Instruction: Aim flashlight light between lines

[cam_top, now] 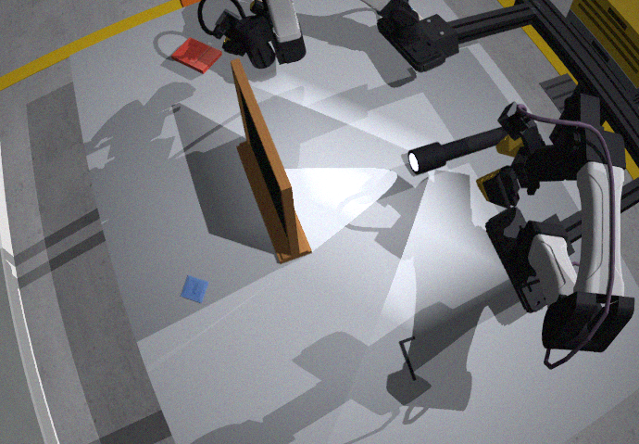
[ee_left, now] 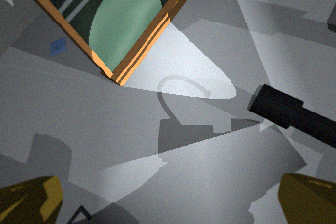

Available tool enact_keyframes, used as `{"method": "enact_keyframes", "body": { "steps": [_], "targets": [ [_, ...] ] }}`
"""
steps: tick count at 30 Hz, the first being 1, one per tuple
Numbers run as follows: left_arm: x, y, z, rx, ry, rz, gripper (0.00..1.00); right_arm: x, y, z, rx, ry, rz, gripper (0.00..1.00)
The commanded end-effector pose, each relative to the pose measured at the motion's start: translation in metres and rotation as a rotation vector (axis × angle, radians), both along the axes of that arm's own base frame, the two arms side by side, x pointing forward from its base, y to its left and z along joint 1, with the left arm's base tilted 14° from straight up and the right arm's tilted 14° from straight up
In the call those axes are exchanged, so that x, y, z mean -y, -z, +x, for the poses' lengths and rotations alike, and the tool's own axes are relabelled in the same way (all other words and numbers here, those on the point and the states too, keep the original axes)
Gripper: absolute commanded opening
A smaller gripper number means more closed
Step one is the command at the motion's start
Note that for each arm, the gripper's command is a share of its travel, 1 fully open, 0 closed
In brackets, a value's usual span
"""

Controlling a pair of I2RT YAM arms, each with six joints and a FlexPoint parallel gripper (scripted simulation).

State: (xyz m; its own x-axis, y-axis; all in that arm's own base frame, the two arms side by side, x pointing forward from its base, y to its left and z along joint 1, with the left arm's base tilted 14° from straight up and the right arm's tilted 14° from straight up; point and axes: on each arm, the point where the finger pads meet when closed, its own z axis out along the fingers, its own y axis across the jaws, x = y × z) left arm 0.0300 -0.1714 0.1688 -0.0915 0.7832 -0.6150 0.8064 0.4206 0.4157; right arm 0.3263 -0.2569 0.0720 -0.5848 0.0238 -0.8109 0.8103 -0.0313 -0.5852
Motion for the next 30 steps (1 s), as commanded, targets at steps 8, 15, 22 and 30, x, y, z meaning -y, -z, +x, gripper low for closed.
{"method": "enact_keyframes", "body": {
  "steps": [8,15,22,30],
  "targets": [
    [0.0015,-0.0014,-0.0013,-0.001,0.002,-0.004,1.00,-0.0005,-0.0041,0.0016,0.016,-0.001,-0.004,1.00],
    [0.0015,-0.0014,-0.0013,-0.001,0.002,-0.004,1.00,-0.0005,-0.0041,0.0016,0.016,-0.001,-0.004,1.00],
    [0.0015,-0.0014,-0.0013,-0.001,0.002,-0.004,1.00,-0.0005,-0.0041,0.0016,0.016,-0.001,-0.004,0.95],
    [0.0015,-0.0014,-0.0013,-0.001,0.002,-0.004,1.00,-0.0005,-0.0041,0.0016,0.016,-0.001,-0.004,0.95]
  ]
}}
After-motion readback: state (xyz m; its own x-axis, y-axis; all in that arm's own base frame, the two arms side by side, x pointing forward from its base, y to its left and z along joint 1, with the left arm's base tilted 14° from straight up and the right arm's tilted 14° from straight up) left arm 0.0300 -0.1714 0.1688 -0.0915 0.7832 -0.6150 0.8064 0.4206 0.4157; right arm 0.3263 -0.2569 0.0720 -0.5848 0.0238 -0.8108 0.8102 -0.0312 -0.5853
